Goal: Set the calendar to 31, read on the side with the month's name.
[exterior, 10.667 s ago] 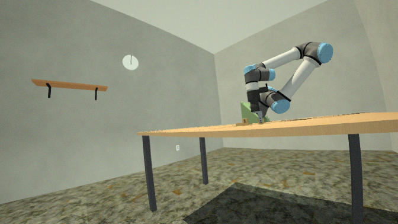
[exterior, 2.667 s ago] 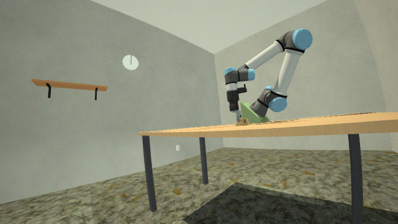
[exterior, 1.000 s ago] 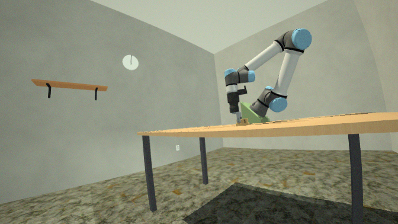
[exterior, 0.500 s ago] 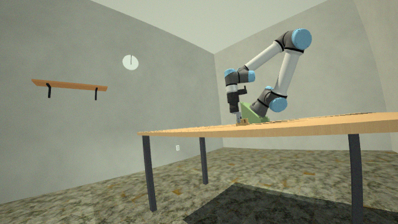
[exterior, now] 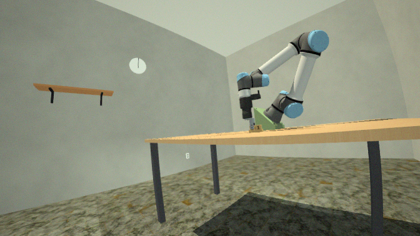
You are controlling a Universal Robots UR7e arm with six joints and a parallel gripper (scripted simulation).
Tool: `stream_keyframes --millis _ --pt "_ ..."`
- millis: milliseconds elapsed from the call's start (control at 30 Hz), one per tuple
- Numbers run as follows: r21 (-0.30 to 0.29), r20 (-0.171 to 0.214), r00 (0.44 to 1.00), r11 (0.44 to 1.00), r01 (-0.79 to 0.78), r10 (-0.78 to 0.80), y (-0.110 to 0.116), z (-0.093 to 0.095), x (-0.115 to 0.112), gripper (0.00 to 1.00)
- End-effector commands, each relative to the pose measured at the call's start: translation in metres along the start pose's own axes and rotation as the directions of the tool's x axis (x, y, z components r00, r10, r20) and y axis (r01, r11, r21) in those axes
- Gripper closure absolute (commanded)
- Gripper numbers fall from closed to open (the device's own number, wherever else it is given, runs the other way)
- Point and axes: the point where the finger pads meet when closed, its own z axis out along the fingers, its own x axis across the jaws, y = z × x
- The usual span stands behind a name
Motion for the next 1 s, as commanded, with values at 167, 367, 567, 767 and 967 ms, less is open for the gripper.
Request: stream_keyframes --millis 167,367,567,767,967 --pt "0.003 0.001 1.000 1.000 -0.001 0.001 -0.0012 0.0015 -0.0008 0.40" --pt "0.003 0.001 1.000 1.000 -0.001 0.001 -0.0012 0.0015 -0.0008 0.40" --pt "0.003 0.001 1.000 1.000 -0.001 0.001 -0.0012 0.0015 -0.0008 0.40" --pt "0.003 0.001 1.000 1.000 -0.001 0.001 -0.0012 0.0015 -0.0008 0.40" --pt "0.003 0.001 1.000 1.000 -0.001 0.001 -0.0012 0.0015 -0.0008 0.28"
